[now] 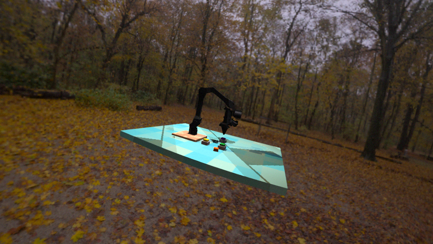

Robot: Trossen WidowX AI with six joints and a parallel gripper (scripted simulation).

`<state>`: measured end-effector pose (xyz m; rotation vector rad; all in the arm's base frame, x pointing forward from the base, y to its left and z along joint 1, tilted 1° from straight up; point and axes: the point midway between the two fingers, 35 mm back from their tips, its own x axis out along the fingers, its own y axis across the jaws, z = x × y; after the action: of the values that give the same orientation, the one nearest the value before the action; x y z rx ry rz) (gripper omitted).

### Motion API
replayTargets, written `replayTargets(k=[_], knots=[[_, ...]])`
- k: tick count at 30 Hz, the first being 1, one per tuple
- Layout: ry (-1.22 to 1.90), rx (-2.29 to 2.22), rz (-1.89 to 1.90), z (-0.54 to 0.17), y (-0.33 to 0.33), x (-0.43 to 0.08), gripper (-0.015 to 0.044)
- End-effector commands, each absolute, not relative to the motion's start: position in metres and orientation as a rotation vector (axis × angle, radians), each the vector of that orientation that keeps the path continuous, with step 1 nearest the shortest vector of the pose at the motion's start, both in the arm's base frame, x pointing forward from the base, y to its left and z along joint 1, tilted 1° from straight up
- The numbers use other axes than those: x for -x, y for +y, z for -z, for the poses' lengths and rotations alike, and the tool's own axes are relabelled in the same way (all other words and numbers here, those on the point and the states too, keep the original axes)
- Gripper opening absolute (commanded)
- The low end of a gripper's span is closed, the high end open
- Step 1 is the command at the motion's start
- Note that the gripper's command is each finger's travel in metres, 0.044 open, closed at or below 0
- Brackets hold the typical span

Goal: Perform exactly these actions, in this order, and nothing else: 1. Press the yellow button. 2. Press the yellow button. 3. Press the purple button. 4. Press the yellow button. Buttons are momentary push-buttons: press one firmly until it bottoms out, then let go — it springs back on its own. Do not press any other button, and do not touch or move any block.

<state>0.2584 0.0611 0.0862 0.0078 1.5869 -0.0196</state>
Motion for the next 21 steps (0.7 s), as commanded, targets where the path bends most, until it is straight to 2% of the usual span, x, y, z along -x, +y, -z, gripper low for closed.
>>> replayTargets(k=[1,21], knots=[[1.572,-0.018,0.020,-0.081,0.062,-0.260,0.0020],[1.572,-0.018,0.020,-0.050,0.062,-0.260,0.0020]])
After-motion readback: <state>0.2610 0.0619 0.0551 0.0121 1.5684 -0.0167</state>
